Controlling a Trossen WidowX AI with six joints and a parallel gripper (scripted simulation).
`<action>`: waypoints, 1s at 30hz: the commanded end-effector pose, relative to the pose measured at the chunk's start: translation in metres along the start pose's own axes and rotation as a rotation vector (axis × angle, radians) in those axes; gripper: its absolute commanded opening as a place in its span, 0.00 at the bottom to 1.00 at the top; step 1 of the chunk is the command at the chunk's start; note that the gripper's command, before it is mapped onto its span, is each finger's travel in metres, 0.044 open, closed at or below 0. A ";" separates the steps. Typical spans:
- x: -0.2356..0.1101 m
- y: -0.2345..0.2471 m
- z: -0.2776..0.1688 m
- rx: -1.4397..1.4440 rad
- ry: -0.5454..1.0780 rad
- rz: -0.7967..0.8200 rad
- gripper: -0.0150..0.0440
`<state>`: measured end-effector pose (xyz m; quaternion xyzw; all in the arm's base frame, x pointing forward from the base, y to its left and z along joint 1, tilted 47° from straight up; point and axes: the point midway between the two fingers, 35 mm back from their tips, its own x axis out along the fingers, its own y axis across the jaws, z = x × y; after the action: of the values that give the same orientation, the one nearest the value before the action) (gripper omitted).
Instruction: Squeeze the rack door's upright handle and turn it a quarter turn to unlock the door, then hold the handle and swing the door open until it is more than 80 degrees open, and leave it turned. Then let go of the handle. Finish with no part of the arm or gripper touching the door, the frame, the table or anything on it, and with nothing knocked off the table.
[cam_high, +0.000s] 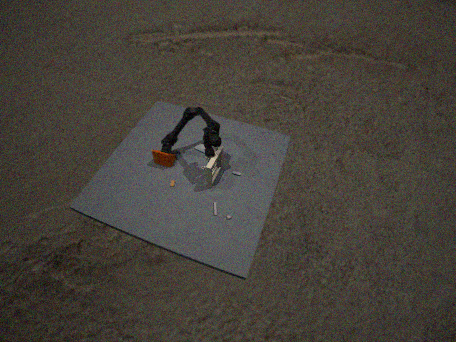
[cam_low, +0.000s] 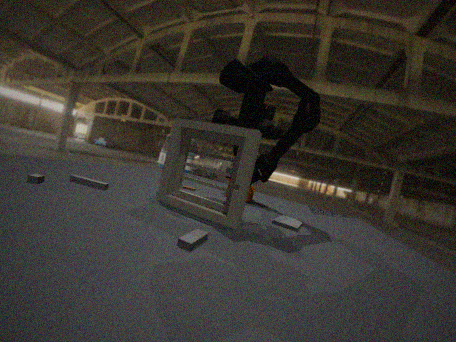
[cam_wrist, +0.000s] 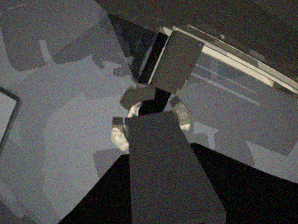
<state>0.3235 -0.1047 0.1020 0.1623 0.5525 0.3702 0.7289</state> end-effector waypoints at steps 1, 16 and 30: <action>0.001 0.000 0.000 -0.178 0.001 0.002 0.29; 0.001 0.000 0.000 -0.917 0.000 0.002 0.29; 0.001 0.000 0.000 -1.384 0.000 0.002 0.29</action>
<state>0.3215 -0.1042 0.1023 -0.3187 0.2060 0.6349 0.6730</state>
